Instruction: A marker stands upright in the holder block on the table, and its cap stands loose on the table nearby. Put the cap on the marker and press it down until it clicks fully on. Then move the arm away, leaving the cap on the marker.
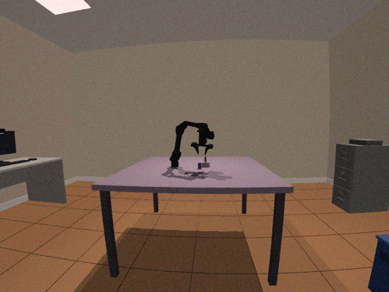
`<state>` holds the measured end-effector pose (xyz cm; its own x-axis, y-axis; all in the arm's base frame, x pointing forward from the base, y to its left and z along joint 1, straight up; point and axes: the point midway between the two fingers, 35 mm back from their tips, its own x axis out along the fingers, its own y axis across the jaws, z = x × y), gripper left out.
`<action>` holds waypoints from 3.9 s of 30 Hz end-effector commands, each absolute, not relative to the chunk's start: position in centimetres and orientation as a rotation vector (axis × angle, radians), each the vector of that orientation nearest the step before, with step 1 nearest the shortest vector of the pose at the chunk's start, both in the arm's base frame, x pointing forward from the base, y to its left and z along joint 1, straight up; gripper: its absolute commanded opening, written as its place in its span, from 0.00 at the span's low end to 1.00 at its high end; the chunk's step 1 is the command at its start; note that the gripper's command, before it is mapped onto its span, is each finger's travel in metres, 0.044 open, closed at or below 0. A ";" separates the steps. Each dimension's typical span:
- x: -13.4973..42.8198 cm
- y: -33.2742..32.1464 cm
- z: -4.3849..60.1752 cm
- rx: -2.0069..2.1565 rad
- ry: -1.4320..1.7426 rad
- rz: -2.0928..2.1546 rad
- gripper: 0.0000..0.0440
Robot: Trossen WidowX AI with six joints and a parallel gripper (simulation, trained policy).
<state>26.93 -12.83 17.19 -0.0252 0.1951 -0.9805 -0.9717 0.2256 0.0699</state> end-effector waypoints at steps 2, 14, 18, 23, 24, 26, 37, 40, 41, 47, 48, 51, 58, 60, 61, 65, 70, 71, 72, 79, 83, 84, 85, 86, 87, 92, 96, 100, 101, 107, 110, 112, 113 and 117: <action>26.7 -12.6 15.7 -0.883 1.243 1.211 0.69; 26.2 -11.8 13.4 -0.921 1.282 1.304 0.67; 26.2 -11.4 12.6 -0.938 1.283 1.334 0.66; 26.1 -11.0 11.6 -0.963 1.278 1.371 0.64; 26.0 -10.9 11.4 -0.968 1.276 1.378 0.64; 26.0 -10.7 10.9 -0.979 1.272 1.393 0.63; 25.7 -9.8 7.9 -1.039 1.239 1.480 0.58; 25.6 -9.7 7.2 -1.059 1.228 1.502 0.56; 25.5 -9.6 6.9 -1.066 1.225 1.510 0.56; 25.2 -9.3 5.8 -1.112 1.207 1.550 0.53; 25.2 -9.3 5.8 -1.121 1.204 1.555 0.51; 25.2 -9.3 5.8 -1.152 1.196 1.560 0.40; 26.1 -9.6 7.3 -1.249 1.162 1.525 0.20; 26.5 -9.7 7.8 -1.281 1.151 1.509 0.23; 26.7 -9.7 8.1 -1.297 1.146 1.502 0.24; 27.3 -9.7 9.1 -1.339 1.127 1.482 0.26; 28.0 -9.6 10.4 -1.385 1.100 1.460 0.24; 28.1 -9.5 10.7 -1.394 1.094 1.456 0.24; 28.2 -9.4 10.9 -1.401 1.089 1.452 0.24; 29.1 -8.3 12.6 -1.442 1.051 1.436 0.22; 29.5 -7.4 13.4 -1.456 1.031 1.432 0.21; 29.6 -7.1 13.5 -1.460 1.026 1.432 0.21; 29.7 -6.9 13.7 -1.463 1.022 1.431 0.20; 29.8 -6.6 13.9 -1.466 1.017 1.431 0.20; 29.9 -6.4 14.1 -1.469 1.013 1.431 0.20; 30.3 -5.0 14.9 -1.483 0.993 1.434 0.18; 30.6 -3.8 15.6 -1.493 0.978 1.441 0.17; 30.8 -2.4 16.1 -1.502 0.964 1.452 0.15; 30.9 -2.1 16.3 -1.504 0.960 1.455 0.15; 30.9 0.1 17.0 -1.513 0.944 1.484 0.12; 30.7 1.0 17.2 -1.516 0.940 1.500 0.11; 30.6 1.5 17.3 -1.517 0.939 1.511 0.10; 30.6 1.7 17.4 -1.517 0.939 1.515 0.10; 30.4 2.2 17.3 -1.513 0.944 1.535 0.08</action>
